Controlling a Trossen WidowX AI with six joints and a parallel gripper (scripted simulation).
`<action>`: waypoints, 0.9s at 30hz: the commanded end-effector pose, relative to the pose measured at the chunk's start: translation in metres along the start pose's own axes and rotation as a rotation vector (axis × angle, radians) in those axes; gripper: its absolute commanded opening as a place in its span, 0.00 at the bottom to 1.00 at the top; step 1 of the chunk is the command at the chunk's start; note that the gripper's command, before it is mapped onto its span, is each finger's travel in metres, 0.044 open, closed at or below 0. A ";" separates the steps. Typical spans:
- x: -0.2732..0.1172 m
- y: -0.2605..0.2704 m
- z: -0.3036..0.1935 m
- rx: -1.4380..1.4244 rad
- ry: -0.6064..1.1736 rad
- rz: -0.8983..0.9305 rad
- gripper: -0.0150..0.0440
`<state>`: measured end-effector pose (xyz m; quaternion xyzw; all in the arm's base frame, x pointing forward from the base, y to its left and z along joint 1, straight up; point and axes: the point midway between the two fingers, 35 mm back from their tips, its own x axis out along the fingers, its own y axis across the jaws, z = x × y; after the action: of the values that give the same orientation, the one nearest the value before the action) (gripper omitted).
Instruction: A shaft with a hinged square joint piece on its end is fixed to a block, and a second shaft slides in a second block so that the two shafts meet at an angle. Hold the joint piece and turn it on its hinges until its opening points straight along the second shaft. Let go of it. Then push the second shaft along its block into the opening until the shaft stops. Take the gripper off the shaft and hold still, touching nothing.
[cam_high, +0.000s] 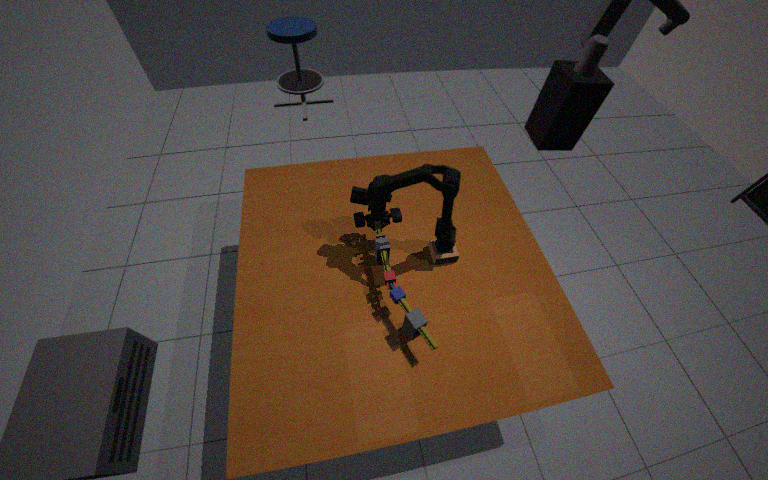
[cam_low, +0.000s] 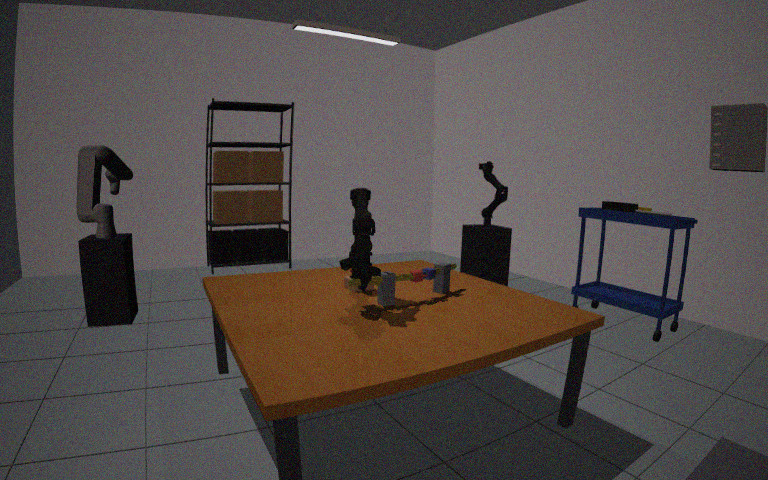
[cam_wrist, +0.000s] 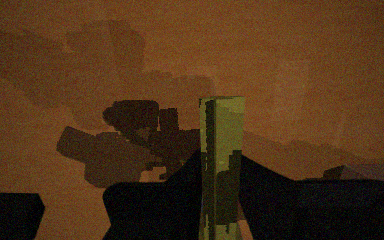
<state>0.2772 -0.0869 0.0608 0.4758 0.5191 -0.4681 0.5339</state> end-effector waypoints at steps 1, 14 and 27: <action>0.002 0.000 -0.007 0.002 -0.002 0.000 0.25; 0.000 0.000 -0.015 0.002 0.000 -0.001 0.25; 0.000 0.000 -0.015 0.002 0.000 -0.001 0.37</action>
<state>0.2755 -0.0724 0.0604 0.4762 0.5184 -0.4695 0.5330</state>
